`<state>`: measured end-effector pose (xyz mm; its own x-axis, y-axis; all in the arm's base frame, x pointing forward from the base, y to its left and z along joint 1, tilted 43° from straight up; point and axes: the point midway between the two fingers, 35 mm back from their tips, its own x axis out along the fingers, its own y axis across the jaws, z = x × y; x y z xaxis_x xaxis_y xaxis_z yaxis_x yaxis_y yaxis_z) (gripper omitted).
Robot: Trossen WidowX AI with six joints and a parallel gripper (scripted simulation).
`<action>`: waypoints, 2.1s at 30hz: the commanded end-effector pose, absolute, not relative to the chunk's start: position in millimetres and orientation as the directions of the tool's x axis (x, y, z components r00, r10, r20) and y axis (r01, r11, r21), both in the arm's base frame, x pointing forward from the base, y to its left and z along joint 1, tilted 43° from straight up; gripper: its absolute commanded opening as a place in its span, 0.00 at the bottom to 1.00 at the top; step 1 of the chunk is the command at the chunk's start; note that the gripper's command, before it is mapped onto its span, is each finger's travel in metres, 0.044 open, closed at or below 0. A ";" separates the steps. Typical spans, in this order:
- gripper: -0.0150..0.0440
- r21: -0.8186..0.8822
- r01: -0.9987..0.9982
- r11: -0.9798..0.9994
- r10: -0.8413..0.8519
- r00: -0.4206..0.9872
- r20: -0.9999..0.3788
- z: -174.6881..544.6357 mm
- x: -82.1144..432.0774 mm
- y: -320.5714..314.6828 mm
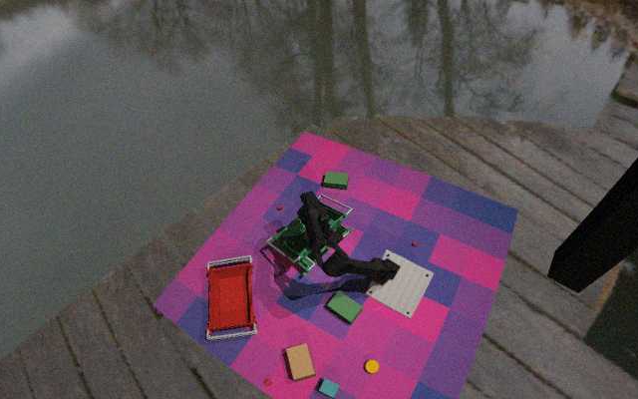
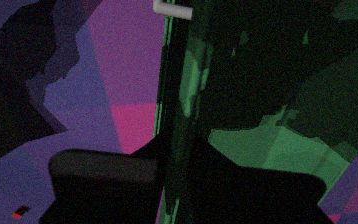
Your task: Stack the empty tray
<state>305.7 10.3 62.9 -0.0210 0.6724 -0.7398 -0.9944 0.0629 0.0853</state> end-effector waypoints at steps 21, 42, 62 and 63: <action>0.25 0.097 -0.994 0.053 0.673 -0.036 -0.739 49.9 296.3 24.7; 0.25 0.097 -0.994 0.053 0.673 -0.036 -0.739 41.2 292.3 32.8; 0.25 0.097 -0.994 0.053 0.674 -0.036 -0.738 34.2 290.0 39.3; 0.25 0.097 -0.994 0.053 0.674 -0.036 -0.738 34.2 290.0 39.3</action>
<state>294.3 35.1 36.5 -0.0186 0.6721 -0.7402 -0.9949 0.0610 0.0804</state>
